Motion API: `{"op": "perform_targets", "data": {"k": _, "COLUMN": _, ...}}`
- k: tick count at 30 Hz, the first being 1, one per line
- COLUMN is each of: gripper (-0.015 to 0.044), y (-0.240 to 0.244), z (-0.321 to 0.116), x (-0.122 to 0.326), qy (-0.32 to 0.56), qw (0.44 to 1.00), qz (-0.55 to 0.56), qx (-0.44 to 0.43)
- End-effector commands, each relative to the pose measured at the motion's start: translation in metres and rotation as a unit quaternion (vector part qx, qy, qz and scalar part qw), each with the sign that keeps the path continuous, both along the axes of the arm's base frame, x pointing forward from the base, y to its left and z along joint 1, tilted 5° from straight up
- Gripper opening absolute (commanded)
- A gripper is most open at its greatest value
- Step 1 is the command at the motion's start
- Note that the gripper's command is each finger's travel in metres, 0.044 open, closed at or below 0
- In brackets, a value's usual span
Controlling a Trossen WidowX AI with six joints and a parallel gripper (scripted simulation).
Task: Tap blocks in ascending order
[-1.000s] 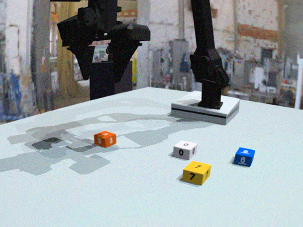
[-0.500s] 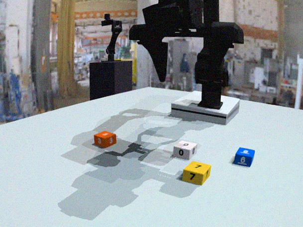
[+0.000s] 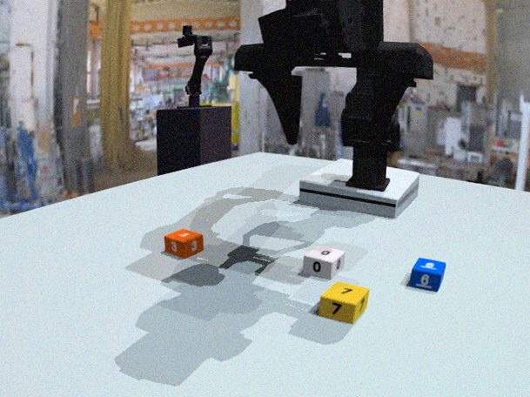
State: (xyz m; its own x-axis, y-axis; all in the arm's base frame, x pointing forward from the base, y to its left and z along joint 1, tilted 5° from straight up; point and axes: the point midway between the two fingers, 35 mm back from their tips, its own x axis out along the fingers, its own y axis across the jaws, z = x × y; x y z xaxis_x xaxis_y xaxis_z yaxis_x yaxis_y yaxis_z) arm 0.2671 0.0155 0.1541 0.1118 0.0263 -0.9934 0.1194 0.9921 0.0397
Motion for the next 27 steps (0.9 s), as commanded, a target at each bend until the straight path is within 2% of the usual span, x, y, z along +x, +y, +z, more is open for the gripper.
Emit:
{"op": "perform_targets", "data": {"k": 1, "gripper": 0.0400, "y": 0.000, "z": -0.001, "x": -0.001, "qy": 0.001, "qw": 1.000, "qz": -0.002, "qx": -0.002}}
{"op": "perform_targets", "data": {"k": 5, "gripper": 0.0400, "y": 0.008, "z": -0.001, "x": 0.000, "qy": 0.000, "qw": 1.000, "qz": -0.002, "qx": -0.001}}
{"op": "perform_targets", "data": {"k": 13, "gripper": 0.0400, "y": 0.102, "z": 0.001, "x": -0.007, "qy": 0.001, "qw": 1.000, "qz": -0.002, "qx": 0.004}}
{"op": "perform_targets", "data": {"k": 27, "gripper": 0.0400, "y": 0.105, "z": 0.001, "x": -0.007, "qy": 0.002, "qw": 1.000, "qz": -0.002, "qx": 0.004}}
